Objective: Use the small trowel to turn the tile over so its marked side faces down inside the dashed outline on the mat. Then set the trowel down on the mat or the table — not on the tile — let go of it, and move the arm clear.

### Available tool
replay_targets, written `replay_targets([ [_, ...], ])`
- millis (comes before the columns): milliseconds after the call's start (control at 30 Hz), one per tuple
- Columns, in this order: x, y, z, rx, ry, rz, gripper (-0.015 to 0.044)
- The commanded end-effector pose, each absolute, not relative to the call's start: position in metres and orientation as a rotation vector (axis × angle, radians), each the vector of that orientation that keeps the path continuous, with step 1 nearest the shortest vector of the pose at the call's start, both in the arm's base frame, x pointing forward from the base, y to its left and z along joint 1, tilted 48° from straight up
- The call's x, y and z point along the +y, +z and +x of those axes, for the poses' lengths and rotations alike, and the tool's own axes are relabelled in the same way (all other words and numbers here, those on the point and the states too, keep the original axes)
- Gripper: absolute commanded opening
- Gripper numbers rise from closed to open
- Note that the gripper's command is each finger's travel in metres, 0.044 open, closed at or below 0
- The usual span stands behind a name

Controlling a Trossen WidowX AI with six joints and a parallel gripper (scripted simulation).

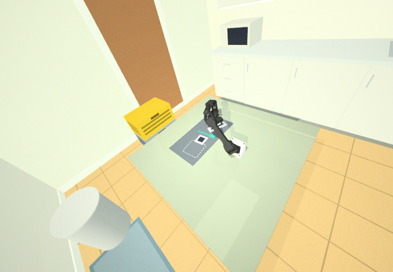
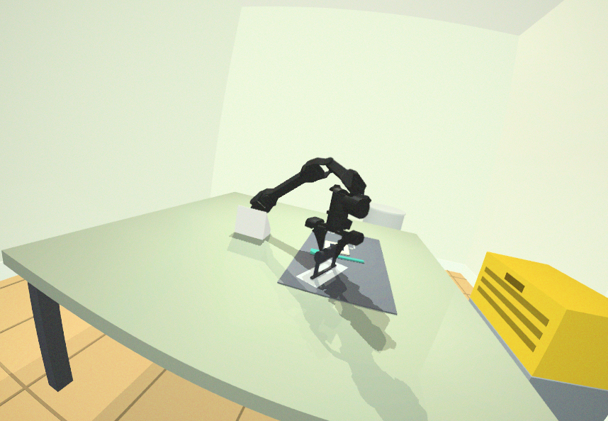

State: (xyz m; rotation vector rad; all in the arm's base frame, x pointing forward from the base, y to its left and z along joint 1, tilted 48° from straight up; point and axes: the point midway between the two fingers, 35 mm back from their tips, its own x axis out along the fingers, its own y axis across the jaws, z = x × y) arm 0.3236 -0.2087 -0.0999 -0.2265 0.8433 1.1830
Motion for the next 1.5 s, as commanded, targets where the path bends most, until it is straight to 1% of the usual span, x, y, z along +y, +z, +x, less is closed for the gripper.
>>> replay_targets([
  [0, -0.208, -0.1, 0.324, 0.839, 1.185, -0.234, 0.027],
  [367, -0.21, -0.099, 0.324, 0.839, 1.185, -0.234, 0.027],
  [533, -0.24, -0.071, 0.319, 0.84, 1.185, -0.234, 0.027],
  [700, -0.241, -0.069, 0.318, 0.84, 1.185, -0.234, 0.027],
  [733, -0.245, -0.067, 0.319, 0.838, 1.164, -0.242, 0.0296],
  [900, -0.25, -0.063, 0.318, 0.849, 1.152, -0.231, 0.03],
  [1467, -0.255, -0.079, 0.323, 1.08, 0.784, 0.095, 0.03],
])
